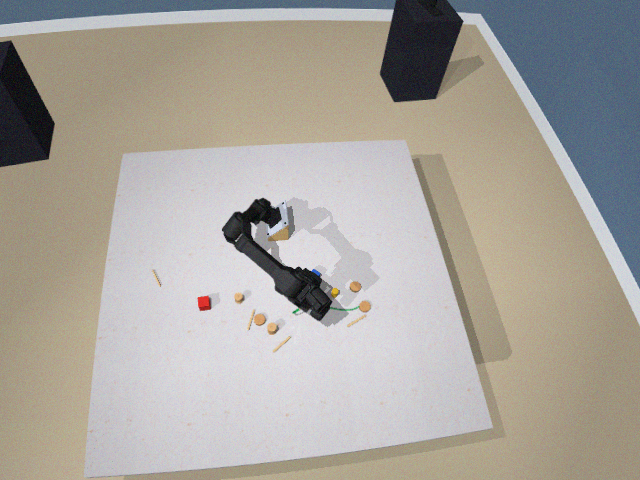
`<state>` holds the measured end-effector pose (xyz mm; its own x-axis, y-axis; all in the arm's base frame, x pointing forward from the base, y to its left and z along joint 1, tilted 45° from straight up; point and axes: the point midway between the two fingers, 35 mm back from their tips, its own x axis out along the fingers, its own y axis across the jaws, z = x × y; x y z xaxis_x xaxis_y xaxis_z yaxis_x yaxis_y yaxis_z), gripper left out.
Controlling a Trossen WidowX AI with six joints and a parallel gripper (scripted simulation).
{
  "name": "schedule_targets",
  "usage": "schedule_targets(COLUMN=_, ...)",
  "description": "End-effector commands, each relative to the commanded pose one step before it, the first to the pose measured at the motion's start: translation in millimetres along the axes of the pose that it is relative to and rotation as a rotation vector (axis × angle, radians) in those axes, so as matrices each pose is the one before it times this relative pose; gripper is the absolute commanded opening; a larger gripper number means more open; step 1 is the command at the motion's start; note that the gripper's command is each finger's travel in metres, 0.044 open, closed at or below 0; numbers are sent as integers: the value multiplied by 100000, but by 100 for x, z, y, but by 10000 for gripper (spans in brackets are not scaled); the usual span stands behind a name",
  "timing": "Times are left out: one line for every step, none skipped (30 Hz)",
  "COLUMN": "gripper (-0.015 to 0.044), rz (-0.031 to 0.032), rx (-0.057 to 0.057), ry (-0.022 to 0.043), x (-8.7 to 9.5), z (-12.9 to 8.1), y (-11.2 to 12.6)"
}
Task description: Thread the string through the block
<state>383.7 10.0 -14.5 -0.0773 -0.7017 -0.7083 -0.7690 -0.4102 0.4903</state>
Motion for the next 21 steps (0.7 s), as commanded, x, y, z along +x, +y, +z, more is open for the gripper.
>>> schedule_targets(gripper=0, rz=134, rx=-451, ry=282, x=16, z=-626, y=-26)
schedule_targets(gripper=0, rz=-15, rx=31, ry=-2, x=0, z=-134, y=-7)
schedule_targets(gripper=0, rz=-15, rx=31, ry=-2, x=1, z=-134, y=-6)
schedule_targets(gripper=0, rz=-14, rx=31, ry=-1, x=1, z=-134, y=-6)
schedule_targets(gripper=0, rz=-14, rx=32, ry=-1, x=1, z=-134, y=-5)
schedule_targets(gripper=0, rz=-13, rx=32, ry=0, x=1, z=-134, y=-4)
schedule_targets(gripper=0, rz=-13, rx=32, ry=0, x=1, z=-134, y=-4)
schedule_targets(gripper=0, rz=-13, rx=32, ry=0, x=2, z=-134, y=-3)
schedule_targets(gripper=0, rz=-12, rx=32, ry=1, x=2, z=-134, y=-3)
schedule_targets(gripper=0, rz=-12, rx=32, ry=1, x=2, z=-135, y=-2)
schedule_targets(gripper=0, rz=-11, rx=32, ry=1, x=2, z=-135, y=-1)
schedule_targets(gripper=0, rz=6, rx=-9, ry=15, x=1, z=-129, y=1)
schedule_targets(gripper=0, rz=7, rx=-8, ry=16, x=1, z=-129, y=2)
schedule_targets(gripper=0, rz=7, rx=-8, ry=16, x=1, z=-129, y=2)
schedule_targets(gripper=0, rz=8, rx=-8, ry=16, x=1, z=-129, y=3)
schedule_targets(gripper=0, rz=8, rx=-8, ry=16, x=1, z=-129, y=3)
schedule_targets(gripper=0, rz=9, rx=-8, ry=17, x=2, z=-129, y=4)
schedule_targets(gripper=0, rz=9, rx=-8, ry=17, x=2, z=-129, y=5)
schedule_targets(gripper=0, rz=10, rx=-8, ry=17, x=2, z=-130, y=5)
schedule_targets(gripper=0, rz=10, rx=-8, ry=17, x=2, z=-130, y=6)
schedule_targets(gripper=0, rz=11, rx=-8, ry=17, x=2, z=-130, y=6)
